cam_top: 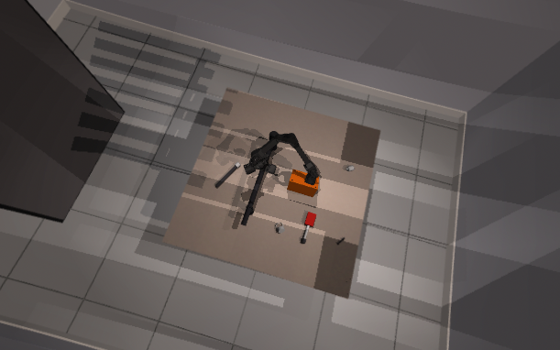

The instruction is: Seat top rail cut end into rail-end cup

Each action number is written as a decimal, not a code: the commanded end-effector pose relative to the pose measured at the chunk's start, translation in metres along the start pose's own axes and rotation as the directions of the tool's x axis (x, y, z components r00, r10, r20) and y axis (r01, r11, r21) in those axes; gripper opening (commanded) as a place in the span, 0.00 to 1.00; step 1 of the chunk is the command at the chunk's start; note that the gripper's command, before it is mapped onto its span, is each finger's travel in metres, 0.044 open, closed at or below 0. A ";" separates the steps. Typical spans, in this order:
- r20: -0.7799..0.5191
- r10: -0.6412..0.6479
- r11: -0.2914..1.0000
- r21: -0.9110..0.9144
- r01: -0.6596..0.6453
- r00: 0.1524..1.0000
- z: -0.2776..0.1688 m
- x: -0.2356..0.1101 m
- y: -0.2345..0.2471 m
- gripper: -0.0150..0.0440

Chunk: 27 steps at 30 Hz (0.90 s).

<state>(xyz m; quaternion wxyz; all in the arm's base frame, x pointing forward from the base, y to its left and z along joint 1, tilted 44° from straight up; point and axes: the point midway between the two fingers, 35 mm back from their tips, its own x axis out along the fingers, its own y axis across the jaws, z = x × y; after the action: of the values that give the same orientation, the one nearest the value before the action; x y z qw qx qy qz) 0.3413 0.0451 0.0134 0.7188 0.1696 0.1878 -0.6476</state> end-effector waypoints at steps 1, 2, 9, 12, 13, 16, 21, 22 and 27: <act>-0.007 0.010 1.000 0.011 -0.010 1.000 -0.004 -0.005 0.002 0.25; -0.007 0.010 1.000 0.011 -0.010 1.000 -0.005 -0.006 0.002 0.25; -0.007 0.009 1.000 0.011 -0.009 1.000 -0.006 -0.007 0.003 0.25; -0.005 0.008 1.000 0.009 -0.008 1.000 -0.003 -0.005 0.003 0.25; -0.005 0.007 1.000 0.008 -0.007 1.000 -0.001 -0.005 0.002 0.25; -0.003 0.005 1.000 0.005 -0.005 1.000 0.003 -0.003 0.002 0.25; 0.000 0.002 1.000 0.001 -0.002 1.000 0.010 0.000 0.002 0.25; 0.000 0.001 1.000 0.001 -0.001 1.000 0.011 0.000 0.002 0.25; 0.001 0.000 1.000 -0.001 0.000 1.000 0.014 0.001 0.001 0.25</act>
<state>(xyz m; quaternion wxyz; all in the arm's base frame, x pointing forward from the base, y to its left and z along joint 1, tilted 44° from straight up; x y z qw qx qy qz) 0.3423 0.0380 0.0196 0.7153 0.1690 0.1910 -0.6506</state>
